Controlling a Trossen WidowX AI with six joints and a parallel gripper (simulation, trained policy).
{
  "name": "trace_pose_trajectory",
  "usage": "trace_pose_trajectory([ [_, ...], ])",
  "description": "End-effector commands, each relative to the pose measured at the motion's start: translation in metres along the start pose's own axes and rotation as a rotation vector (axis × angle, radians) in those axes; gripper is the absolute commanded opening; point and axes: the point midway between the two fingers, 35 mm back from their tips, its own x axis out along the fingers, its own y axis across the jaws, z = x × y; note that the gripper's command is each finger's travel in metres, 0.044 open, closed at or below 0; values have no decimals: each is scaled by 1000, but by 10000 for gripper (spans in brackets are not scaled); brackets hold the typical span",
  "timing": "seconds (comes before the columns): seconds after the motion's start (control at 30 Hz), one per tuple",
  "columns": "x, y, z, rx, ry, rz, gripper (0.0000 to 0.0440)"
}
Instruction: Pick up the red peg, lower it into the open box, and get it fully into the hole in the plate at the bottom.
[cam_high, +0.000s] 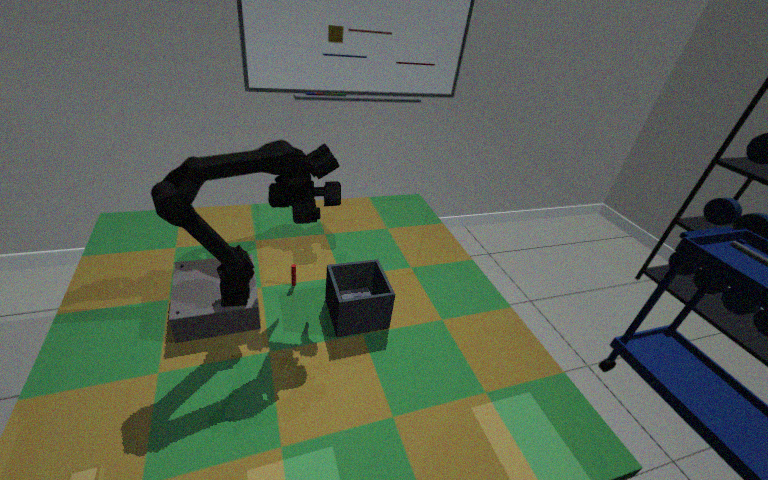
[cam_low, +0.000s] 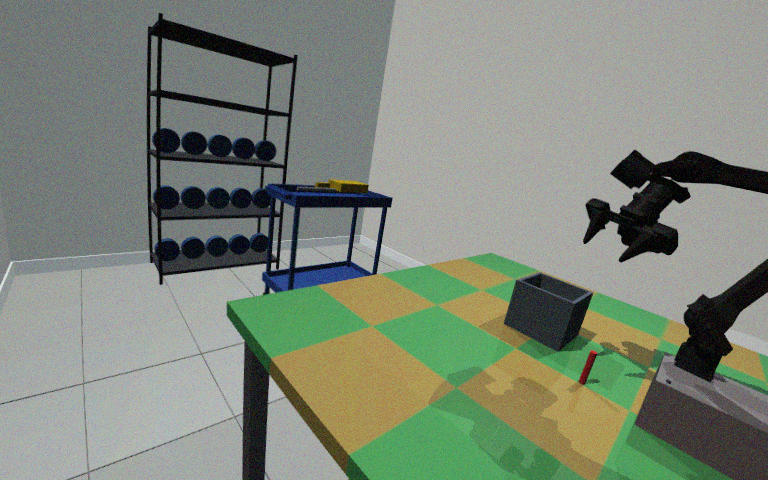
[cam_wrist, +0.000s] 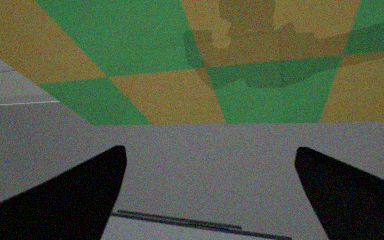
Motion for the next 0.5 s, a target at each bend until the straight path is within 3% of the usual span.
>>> trace_pose_trajectory([
  [0.0,14,-10,6,21,-49,-59,402],
  [0.47,60,-48,34,-22,-253,-257,424],
])
